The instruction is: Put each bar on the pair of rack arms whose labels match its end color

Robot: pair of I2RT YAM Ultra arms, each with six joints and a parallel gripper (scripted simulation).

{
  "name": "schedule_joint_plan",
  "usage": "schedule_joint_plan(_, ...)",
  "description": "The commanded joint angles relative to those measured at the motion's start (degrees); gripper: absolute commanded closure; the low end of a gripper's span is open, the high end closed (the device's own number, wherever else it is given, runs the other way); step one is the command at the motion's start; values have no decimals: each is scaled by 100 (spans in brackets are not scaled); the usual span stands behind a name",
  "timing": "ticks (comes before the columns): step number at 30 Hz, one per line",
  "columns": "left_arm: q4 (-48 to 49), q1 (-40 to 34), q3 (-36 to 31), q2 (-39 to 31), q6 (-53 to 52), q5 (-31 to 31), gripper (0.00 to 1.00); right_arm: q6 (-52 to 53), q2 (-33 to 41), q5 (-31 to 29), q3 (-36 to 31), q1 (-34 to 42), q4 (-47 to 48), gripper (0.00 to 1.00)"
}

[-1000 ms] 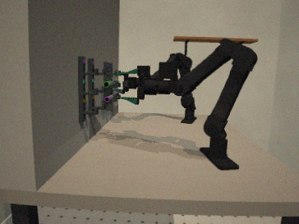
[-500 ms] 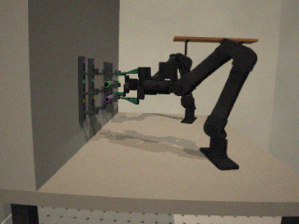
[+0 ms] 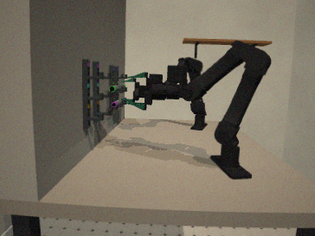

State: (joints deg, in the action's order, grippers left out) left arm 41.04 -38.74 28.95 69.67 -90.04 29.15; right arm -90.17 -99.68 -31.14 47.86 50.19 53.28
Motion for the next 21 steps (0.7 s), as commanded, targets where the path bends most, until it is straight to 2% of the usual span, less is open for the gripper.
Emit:
schedule_joint_plan(1,61,-51,-58,36,4,32,0,12,139,-60,-148,101,-128,0)
schedule_joint_plan(21,61,-51,-58,36,4,32,0,16,679,-284,-476,326,-340,0)
